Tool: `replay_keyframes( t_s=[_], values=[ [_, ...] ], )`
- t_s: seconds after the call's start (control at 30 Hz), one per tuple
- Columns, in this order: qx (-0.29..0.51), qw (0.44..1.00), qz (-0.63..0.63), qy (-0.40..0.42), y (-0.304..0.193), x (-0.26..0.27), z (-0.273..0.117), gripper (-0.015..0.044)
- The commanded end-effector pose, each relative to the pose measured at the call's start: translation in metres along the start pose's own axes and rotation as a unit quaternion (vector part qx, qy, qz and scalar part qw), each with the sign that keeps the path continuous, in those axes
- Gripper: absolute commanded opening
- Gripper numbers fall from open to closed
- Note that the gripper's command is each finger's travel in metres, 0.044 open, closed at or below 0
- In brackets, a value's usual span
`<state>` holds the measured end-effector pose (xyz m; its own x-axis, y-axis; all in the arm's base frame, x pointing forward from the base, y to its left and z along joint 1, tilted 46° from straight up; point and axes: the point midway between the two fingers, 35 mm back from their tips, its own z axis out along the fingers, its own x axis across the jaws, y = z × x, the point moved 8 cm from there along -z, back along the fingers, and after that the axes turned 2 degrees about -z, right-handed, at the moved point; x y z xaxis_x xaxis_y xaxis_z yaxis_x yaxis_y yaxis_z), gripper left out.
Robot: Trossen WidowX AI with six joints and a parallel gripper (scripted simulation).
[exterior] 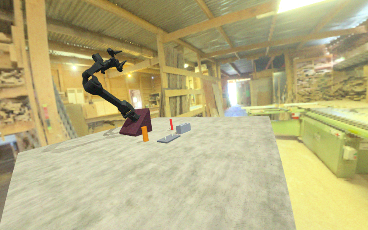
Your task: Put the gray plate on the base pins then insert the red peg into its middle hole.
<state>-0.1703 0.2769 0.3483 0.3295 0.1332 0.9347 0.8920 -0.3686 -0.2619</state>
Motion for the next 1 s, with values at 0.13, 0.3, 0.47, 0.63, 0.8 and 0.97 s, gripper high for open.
replay_keyframes(
  t_s=[0.13, 0.3, 0.47, 0.63, 0.8, 0.97],
  values=[
    [-0.03, 0.999, -0.043, -0.003, 0.008, 0.0, 0.016, 0.044],
    [-0.101, 0.983, -0.15, -0.026, 0.032, -0.001, 0.055, 0.044],
    [-0.168, 0.925, -0.324, -0.106, 0.066, -0.009, 0.108, 0.044],
    [-0.205, 0.835, -0.464, -0.214, 0.113, -0.016, 0.155, 0.044],
    [-0.214, 0.749, -0.545, -0.309, 0.158, -0.023, 0.187, 0.044],
    [-0.2, 0.653, -0.602, -0.414, 0.213, -0.031, 0.212, 0.044]
  ],
)
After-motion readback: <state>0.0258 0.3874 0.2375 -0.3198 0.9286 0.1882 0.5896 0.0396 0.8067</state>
